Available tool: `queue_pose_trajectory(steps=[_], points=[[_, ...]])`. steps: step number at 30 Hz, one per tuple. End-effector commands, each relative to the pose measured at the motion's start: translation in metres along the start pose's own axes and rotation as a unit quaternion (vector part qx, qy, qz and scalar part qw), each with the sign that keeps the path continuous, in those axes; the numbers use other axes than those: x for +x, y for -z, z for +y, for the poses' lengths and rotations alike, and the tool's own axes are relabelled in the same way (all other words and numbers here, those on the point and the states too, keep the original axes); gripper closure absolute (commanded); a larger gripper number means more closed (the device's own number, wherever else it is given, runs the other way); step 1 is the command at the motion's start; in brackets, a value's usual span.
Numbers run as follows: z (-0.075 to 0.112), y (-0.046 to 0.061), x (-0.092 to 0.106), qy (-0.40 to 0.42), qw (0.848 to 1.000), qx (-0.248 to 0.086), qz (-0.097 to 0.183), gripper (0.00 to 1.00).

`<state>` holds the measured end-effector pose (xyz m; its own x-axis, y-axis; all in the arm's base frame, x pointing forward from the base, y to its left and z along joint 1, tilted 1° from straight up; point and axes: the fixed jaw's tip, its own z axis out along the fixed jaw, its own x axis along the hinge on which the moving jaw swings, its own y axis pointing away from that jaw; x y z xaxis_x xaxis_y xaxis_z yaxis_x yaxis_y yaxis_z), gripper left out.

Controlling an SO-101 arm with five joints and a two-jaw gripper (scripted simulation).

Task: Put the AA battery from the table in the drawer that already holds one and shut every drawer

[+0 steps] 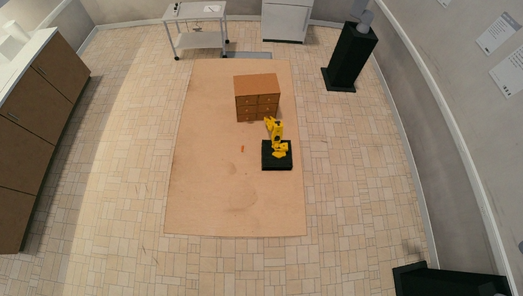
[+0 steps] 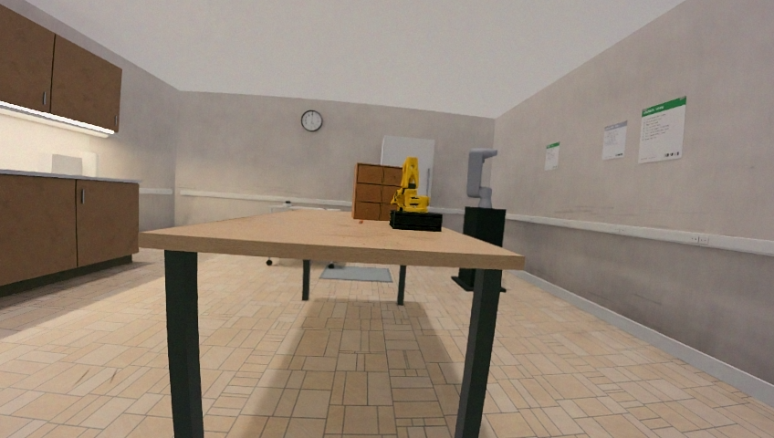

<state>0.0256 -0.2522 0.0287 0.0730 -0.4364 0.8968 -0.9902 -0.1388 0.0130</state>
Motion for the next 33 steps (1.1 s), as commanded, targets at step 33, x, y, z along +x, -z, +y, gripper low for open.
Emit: queue_pose_trajectory(steps=[33], points=[[0.002,-0.005,-0.026,-0.003,1.000,-0.004,-0.008,0.79]])
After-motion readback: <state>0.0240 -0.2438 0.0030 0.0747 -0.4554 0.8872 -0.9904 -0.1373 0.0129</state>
